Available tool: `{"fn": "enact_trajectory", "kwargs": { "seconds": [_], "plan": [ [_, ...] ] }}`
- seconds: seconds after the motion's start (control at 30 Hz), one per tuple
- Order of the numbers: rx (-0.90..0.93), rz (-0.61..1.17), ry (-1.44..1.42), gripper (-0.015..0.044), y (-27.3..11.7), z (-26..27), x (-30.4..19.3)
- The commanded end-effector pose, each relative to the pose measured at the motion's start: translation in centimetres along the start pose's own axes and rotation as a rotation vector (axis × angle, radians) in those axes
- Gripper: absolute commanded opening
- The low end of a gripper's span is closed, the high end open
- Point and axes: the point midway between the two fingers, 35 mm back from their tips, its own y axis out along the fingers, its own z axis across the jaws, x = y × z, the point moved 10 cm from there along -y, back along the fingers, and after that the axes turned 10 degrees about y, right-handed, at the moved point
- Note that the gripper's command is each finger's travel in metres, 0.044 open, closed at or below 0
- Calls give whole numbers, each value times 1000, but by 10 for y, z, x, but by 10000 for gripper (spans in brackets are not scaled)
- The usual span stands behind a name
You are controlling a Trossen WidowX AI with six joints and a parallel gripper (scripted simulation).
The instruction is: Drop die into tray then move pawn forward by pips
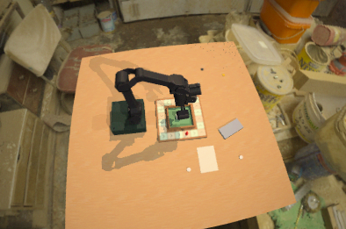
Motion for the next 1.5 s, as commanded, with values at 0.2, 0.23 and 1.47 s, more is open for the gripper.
{"fn": "enact_trajectory", "kwargs": {
  "seconds": [0.2,0.23,1.47],
  "plan": [
    [-26,74,-49,204,31,-96,46],
    [-25,79,-52,200,34,-103,47],
    [-25,81,-53,200,76,-108,43]
  ]
}}
